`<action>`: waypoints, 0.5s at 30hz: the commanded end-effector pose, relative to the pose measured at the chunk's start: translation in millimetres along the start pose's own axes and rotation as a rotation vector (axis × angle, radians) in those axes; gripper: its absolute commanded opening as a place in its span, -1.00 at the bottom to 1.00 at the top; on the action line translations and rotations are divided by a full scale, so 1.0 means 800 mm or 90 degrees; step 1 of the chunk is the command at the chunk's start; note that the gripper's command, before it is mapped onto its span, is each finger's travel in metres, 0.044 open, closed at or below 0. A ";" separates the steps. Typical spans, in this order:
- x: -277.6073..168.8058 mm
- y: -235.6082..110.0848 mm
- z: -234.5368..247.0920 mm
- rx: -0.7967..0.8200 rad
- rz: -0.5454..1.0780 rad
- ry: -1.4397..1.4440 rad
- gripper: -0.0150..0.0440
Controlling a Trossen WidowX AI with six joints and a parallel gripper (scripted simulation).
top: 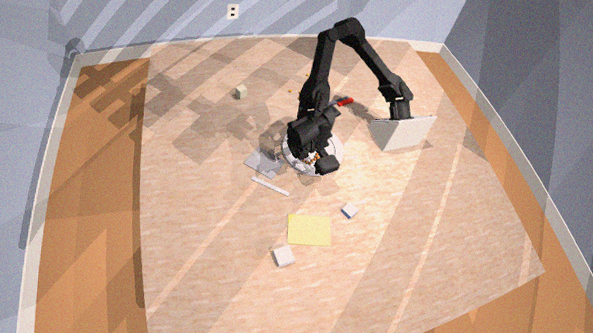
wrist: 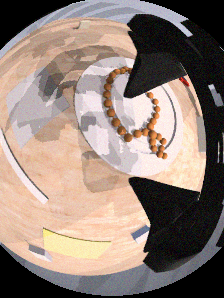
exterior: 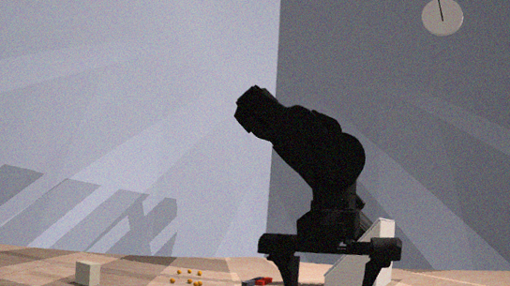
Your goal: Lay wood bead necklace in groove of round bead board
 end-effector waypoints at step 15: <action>-0.018 -0.022 -0.046 0.002 0.000 0.281 0.38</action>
Point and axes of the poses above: the point midway between the two fingers, 35 mm back from their tips, its own y axis out along the fingers, its own z axis across the jaws, x = y × z, the point moved 5 cm from there along -y, back along the fingers, and after that the axes turned 9 degrees about -y, right-handed, at the moved point
